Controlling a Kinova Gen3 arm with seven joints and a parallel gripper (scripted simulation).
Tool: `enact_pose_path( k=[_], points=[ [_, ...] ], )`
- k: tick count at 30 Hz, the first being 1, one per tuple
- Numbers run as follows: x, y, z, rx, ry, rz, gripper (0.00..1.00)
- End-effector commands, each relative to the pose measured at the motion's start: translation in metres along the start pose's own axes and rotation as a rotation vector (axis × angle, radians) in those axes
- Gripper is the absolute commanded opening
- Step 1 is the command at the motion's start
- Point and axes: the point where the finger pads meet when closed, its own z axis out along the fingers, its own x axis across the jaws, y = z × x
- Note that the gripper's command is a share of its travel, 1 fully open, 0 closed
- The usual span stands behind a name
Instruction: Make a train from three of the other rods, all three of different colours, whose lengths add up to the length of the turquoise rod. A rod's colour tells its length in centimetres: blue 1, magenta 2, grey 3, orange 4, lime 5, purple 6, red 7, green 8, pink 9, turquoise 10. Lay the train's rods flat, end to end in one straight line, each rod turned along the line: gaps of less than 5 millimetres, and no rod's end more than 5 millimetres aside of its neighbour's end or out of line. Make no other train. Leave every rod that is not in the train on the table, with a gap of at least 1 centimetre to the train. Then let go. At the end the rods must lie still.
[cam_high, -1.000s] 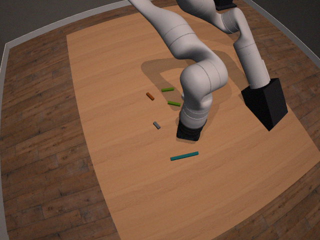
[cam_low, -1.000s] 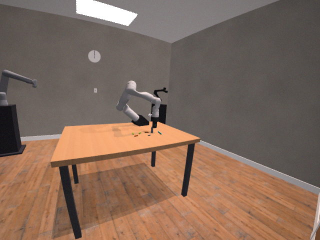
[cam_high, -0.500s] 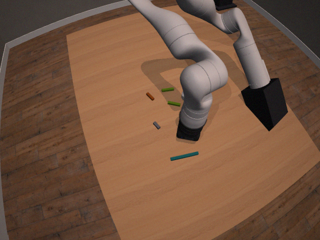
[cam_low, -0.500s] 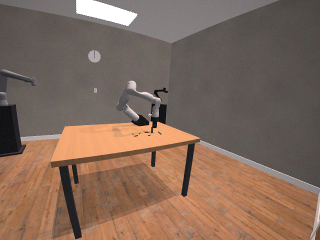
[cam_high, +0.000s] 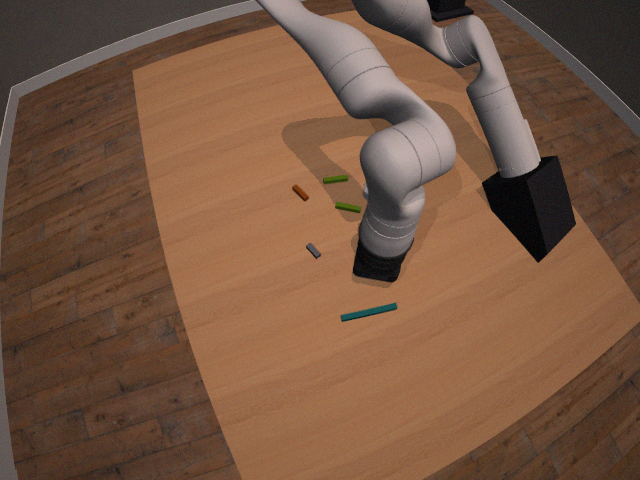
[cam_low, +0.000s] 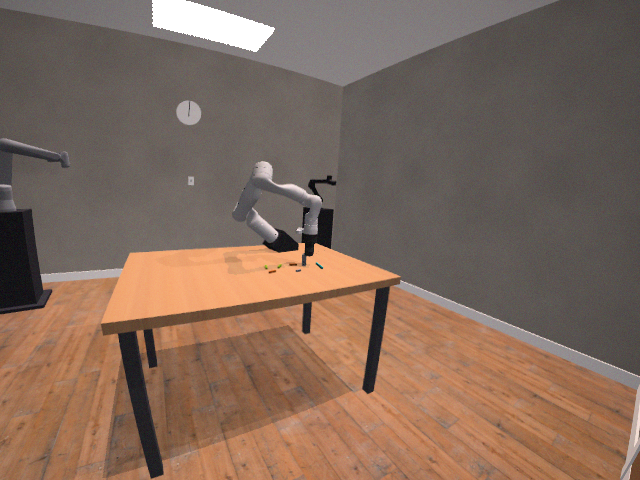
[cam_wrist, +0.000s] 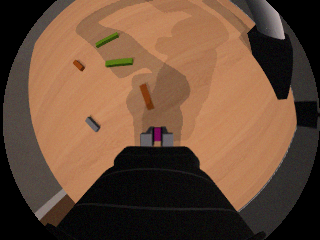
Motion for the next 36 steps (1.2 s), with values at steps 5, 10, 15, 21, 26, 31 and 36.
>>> enact_pose_path(
  k=[5,10,15,21,26,31,36],
  points=[
    [0.000,0.001,-0.016,-0.002,-0.001,0.000,0.24],
    [0.000,0.001,-0.052,-0.002,-0.001,0.000,0.24],
    [0.000,0.001,-0.074,-0.002,-0.001,0.000,0.24],
    [0.000,0.000,-0.099,-0.002,-0.001,0.000,0.24],
    [0.000,0.000,-0.101,-0.002,-0.001,0.000,0.24],
    [0.000,0.000,-0.101,-0.002,-0.001,0.000,0.24],
    [0.000,0.001,-0.101,-0.002,0.000,0.003,0.24]
  ],
)
